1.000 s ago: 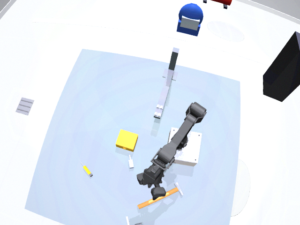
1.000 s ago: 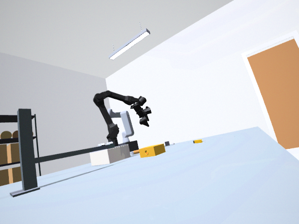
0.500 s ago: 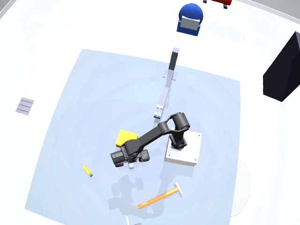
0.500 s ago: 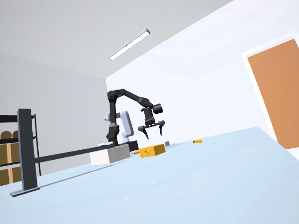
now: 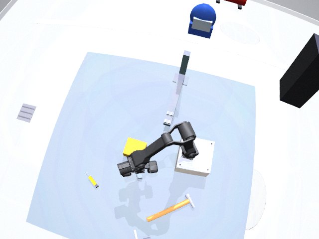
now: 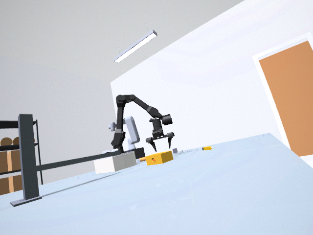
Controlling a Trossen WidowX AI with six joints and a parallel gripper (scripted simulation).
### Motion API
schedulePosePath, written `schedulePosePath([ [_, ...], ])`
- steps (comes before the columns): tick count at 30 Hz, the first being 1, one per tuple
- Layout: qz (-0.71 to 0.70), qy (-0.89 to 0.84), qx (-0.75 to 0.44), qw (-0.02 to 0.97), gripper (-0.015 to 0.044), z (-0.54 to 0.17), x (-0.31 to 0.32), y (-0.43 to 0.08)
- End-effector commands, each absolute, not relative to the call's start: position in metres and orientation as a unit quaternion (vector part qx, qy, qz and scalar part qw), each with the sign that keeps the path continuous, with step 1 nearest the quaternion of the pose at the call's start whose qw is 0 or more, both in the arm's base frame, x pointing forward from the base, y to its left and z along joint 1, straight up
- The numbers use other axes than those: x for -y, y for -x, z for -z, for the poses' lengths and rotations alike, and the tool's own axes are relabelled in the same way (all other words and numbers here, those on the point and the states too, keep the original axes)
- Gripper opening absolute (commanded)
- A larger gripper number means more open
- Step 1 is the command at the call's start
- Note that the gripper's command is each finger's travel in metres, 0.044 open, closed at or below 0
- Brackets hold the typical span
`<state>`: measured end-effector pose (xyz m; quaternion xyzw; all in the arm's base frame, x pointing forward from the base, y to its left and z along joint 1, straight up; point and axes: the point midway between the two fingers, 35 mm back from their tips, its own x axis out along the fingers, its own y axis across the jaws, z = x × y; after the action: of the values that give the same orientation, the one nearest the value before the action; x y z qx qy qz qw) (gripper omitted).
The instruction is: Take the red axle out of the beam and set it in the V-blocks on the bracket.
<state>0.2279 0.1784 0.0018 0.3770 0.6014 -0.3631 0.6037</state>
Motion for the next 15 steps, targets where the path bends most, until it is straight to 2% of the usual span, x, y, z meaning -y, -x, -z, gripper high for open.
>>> schedulePosePath([
  [1,0.366,-0.377,-0.599,0.604,0.044,0.009,-0.177,-0.228],
  [15,0.366,-0.377,-0.599,0.604,0.044,0.025,-0.178,-0.228],
])
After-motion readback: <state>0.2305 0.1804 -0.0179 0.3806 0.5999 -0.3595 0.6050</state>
